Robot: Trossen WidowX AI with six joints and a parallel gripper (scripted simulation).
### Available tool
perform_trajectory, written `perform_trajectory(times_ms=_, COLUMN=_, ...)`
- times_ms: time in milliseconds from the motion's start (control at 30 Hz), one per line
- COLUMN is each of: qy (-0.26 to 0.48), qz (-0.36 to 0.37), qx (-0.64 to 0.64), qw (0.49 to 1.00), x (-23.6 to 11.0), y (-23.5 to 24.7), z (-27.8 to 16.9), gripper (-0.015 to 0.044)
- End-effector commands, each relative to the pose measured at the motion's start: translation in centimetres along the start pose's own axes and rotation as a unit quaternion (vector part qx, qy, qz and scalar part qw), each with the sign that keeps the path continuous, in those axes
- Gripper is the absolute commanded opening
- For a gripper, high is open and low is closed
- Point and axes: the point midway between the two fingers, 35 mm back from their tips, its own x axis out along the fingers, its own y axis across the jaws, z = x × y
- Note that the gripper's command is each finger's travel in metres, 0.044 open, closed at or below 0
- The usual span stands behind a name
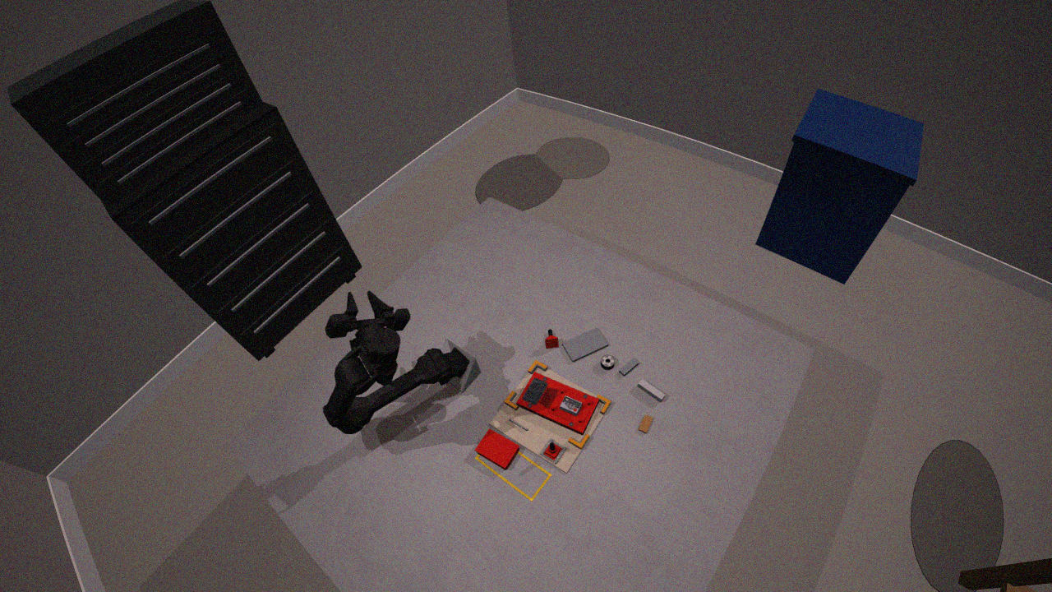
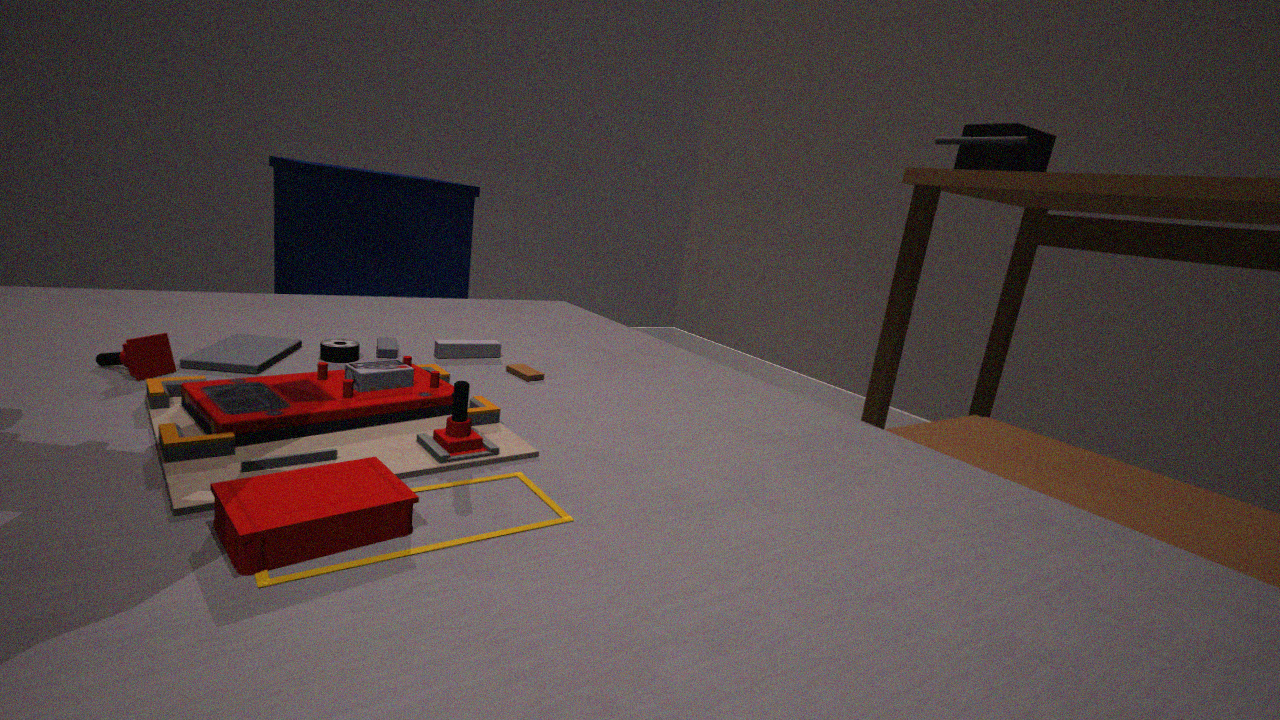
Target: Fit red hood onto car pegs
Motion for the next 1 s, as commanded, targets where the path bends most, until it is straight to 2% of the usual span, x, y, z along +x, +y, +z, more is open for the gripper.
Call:
perform_trajectory(times_ms=0, qy=0.003, qz=0.005, qx=0.008, qw=1.000, x=0.0, y=0.2, z=-0.1, gripper=0.0246)
perform_trajectory(times_ms=100, qy=0.045, qz=0.068, qx=0.124, qw=0.989, x=-0.7, y=2.9, z=-2.0, gripper=0.0325)
perform_trajectory(times_ms=167, qy=0.088, qz=0.115, qx=0.223, qw=0.964, x=-1.6, y=5.2, z=-3.4, gripper=0.0377)
perform_trajectory(times_ms=233, qy=0.136, qz=0.156, qx=0.320, qw=0.925, x=-2.7, y=7.5, z=-4.6, gripper=0.0430)
perform_trajectory(times_ms=367, qy=0.242, qz=0.216, qx=0.497, qw=0.805, x=-5.9, y=12.0, z=-6.2, gripper=0.0440)
perform_trajectory(times_ms=500, qy=0.356, qz=0.245, qx=0.640, qw=0.635, x=-9.8, y=16.2, z=-6.6, gripper=0.0440)
perform_trajectory(times_ms=667, qy=0.492, qz=0.239, qx=0.747, qw=0.377, x=-15.4, y=20.4, z=-5.6, gripper=0.0440)
perform_trajectory(times_ms=967, qy=0.651, qz=0.165, qx=0.740, qw=-0.030, x=-23.8, y=24.3, z=-1.8, gripper=0.0440)
